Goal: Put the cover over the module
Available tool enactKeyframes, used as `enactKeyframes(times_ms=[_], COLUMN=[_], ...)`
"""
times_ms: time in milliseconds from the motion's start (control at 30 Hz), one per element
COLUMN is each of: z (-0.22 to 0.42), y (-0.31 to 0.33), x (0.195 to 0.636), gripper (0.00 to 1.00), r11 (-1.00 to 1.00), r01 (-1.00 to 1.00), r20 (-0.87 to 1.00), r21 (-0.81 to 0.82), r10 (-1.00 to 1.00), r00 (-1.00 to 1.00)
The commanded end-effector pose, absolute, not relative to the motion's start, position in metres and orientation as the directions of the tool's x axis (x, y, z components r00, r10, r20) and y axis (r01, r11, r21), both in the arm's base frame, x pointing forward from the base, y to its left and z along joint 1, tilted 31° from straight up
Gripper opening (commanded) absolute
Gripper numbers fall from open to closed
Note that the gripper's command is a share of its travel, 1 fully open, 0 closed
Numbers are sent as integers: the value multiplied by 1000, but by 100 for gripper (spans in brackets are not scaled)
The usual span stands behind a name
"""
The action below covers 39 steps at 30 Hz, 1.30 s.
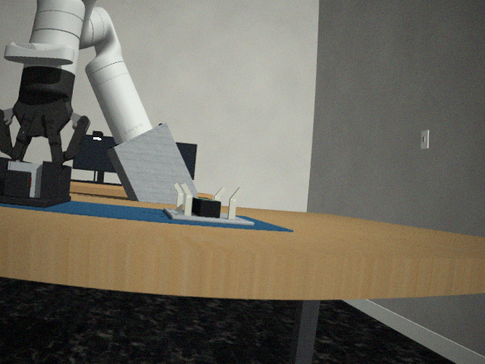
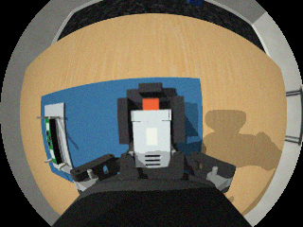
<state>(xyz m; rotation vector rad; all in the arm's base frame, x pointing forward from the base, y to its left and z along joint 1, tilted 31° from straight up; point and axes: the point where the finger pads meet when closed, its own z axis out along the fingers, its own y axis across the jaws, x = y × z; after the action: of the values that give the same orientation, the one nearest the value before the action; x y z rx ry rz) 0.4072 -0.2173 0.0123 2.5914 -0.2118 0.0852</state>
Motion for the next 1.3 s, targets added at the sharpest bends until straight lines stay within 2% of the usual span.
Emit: enactKeyframes(times_ms=[0,833,1267], z=[12,13,38], y=[-217,-217,-201], x=[408,408,407], gripper=[0,0,0], r11=[-845,-846,-846], r01=[-167,-167,-167], r20=[103,104,104], r21=[507,507,507], r10=[-133,-133,-133], r00=[986,986,986])
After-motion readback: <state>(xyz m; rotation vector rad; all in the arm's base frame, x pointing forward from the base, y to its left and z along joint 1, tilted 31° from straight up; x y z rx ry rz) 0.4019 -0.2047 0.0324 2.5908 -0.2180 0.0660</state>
